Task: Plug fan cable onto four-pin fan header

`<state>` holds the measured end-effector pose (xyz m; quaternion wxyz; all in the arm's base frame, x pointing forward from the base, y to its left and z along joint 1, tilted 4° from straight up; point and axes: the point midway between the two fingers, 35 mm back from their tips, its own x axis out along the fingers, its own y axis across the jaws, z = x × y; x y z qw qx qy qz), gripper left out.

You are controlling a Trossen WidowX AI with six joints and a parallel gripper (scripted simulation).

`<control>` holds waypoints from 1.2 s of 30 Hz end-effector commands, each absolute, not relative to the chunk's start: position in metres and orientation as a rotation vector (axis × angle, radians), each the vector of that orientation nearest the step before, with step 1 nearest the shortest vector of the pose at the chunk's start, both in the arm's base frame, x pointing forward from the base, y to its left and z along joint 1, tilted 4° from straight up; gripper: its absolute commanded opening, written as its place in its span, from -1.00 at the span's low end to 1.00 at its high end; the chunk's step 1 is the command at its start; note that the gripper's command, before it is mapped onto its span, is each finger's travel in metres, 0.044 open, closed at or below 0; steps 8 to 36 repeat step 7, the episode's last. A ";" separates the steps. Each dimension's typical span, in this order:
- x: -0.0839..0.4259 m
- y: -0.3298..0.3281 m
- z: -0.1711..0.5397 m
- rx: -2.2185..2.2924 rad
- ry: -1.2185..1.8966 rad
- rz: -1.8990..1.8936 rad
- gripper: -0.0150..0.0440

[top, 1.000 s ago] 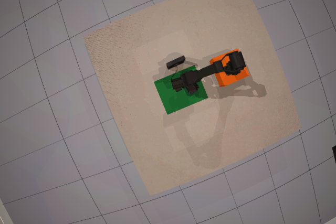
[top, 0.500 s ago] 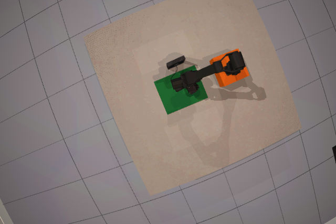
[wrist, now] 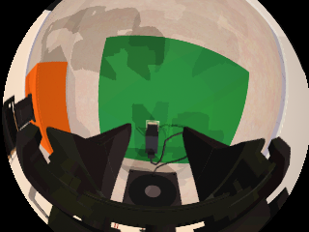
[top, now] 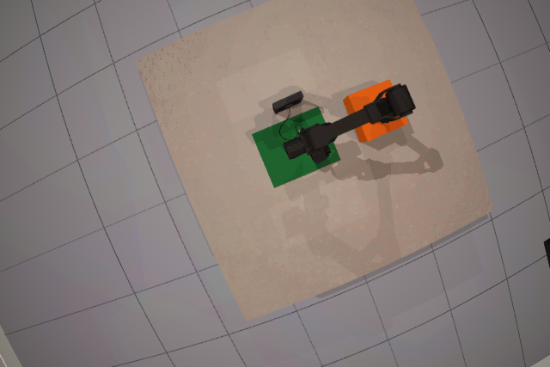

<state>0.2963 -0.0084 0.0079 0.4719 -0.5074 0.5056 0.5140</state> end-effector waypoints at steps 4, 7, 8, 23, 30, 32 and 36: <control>0.295 0.078 0.007 -1.247 1.217 1.280 0.39; 0.295 0.081 0.007 -1.247 1.217 1.280 0.39; 0.295 0.081 0.007 -1.247 1.217 1.280 0.39; 0.295 0.081 0.007 -1.247 1.217 1.280 0.39; 0.295 0.081 0.007 -1.247 1.217 1.280 0.39; 0.295 0.081 0.007 -1.247 1.217 1.280 0.39; 0.295 0.081 0.007 -1.247 1.217 1.280 0.39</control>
